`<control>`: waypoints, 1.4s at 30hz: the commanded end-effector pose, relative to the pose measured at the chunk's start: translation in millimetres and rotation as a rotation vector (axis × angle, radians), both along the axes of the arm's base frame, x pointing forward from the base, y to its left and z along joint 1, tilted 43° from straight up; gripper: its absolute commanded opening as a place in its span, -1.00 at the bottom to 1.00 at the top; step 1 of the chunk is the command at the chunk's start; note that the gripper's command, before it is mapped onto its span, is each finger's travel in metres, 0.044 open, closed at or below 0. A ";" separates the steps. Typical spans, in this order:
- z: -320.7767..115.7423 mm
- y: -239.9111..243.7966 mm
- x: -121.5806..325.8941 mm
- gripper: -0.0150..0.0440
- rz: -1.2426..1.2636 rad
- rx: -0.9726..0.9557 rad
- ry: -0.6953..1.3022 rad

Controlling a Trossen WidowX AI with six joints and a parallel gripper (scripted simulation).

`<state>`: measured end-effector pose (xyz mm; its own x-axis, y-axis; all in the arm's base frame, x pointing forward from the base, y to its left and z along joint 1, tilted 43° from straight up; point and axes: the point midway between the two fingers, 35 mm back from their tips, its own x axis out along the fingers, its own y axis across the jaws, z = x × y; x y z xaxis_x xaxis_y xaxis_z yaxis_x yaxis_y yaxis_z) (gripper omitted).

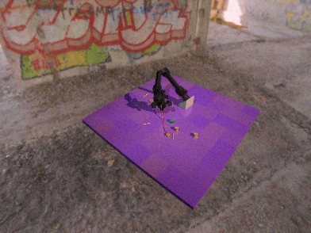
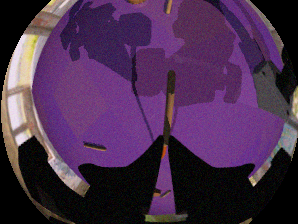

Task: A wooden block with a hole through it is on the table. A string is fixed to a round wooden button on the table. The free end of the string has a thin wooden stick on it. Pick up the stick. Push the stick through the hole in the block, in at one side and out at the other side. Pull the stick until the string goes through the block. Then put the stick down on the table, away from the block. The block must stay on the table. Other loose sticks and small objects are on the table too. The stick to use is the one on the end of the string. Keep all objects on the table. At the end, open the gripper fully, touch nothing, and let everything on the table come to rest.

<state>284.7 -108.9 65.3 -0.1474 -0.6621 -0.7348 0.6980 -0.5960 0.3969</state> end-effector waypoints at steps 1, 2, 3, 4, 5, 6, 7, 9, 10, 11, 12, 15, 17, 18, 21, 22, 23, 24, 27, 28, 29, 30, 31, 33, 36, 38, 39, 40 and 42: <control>0.7 0.3 4.9 -0.49 0.095 0.019 0.081; 0.6 0.4 5.9 -0.49 0.121 0.024 0.104; 0.5 0.5 6.8 -0.49 0.147 0.029 0.128; 0.3 0.6 7.7 -0.49 0.173 0.034 0.151; 0.0 0.7 8.5 -0.49 0.199 0.040 0.175; -0.3 0.9 9.4 -0.49 0.225 0.045 0.198; -0.7 1.0 10.2 -0.49 0.251 0.051 0.222; -1.4 1.3 11.9 -0.49 0.303 0.062 0.269; -1.7 1.4 12.8 -0.49 0.329 0.068 0.292; -2.1 1.5 13.6 -0.49 0.355 0.074 0.316; -2.4 1.7 14.5 -0.49 0.381 0.079 0.339; -3.2 2.0 17.1 -0.49 0.459 0.095 0.409; -3.4 2.2 18.9 -0.49 0.511 0.105 0.456; -3.6 2.3 19.8 -0.49 0.537 0.110 0.479; -4.0 2.5 22.5 -0.49 0.615 0.125 0.549; -4.1 2.6 23.4 -0.49 0.642 0.130 0.573; -4.3 2.7 24.3 -0.49 0.668 0.135 0.596; -4.4 2.8 25.2 -0.49 0.694 0.140 0.619; -4.9 3.1 27.9 -0.49 0.772 0.155 0.689; -5.0 3.2 28.8 -0.49 0.798 0.160 0.713; -5.2 3.3 29.7 -0.49 0.824 0.165 0.736; -5.3 3.4 30.6 -0.49 0.850 0.170 0.759; -5.5 3.5 31.5 -0.49 0.876 0.175 0.783; -5.9 3.7 33.3 -0.49 0.928 0.185 0.830; -6.4 4.0 35.9 -0.49 1.006 0.200 0.900; -6.8 4.2 37.7 -0.49 1.058 0.210 0.947; -6.9 4.3 38.6 -0.49 1.084 0.215 0.970; -7.1 4.4 39.4 -0.49 1.110 0.220 0.994; -7.5 4.6 41.2 -0.49 1.162 0.230 1.041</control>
<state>322.1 -104.9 57.5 -0.1454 -0.6630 -0.7343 0.7581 0.4023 -0.5133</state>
